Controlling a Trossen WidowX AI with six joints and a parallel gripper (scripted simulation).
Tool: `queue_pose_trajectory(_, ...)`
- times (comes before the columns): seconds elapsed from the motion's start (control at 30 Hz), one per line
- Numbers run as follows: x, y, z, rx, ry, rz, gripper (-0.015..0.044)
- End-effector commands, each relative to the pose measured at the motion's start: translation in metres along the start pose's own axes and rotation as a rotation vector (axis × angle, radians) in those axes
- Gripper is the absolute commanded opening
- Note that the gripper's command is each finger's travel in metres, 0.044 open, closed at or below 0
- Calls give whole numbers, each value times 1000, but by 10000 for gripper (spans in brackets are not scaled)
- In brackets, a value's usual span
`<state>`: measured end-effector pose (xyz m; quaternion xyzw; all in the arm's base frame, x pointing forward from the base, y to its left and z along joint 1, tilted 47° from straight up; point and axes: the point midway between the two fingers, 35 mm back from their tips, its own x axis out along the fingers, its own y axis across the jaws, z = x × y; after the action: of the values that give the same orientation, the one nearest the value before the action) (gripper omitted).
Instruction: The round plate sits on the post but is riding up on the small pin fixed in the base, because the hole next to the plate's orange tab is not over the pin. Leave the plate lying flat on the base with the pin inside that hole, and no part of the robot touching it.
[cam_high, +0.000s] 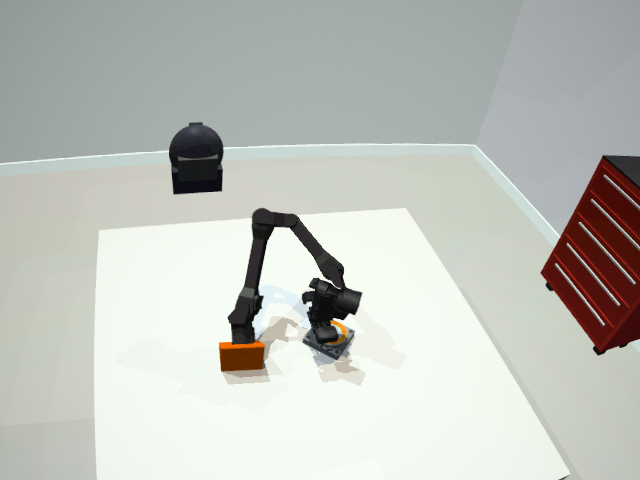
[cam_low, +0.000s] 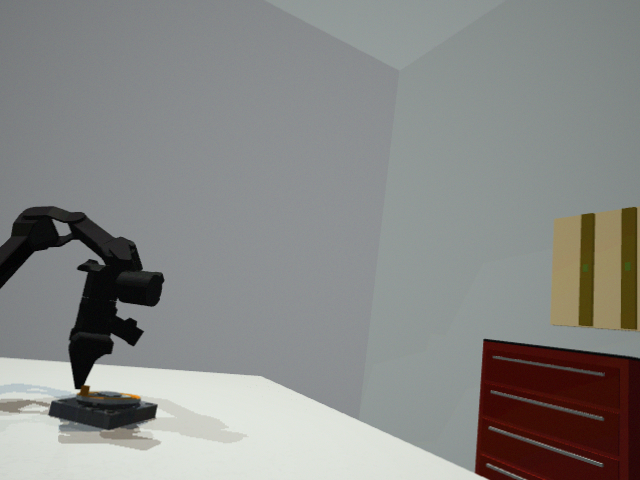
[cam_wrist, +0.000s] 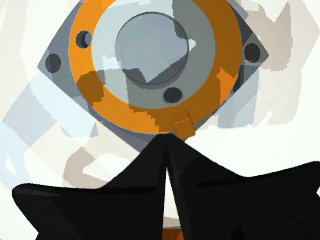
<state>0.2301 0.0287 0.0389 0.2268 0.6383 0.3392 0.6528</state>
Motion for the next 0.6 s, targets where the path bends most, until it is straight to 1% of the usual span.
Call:
queue_pose_trajectory(0.0, 0, -7, 1, -4, 3, -6, 0)
queue_pose_trajectory(0.57, -1, -18, 5, -4, 3, -6, 0)
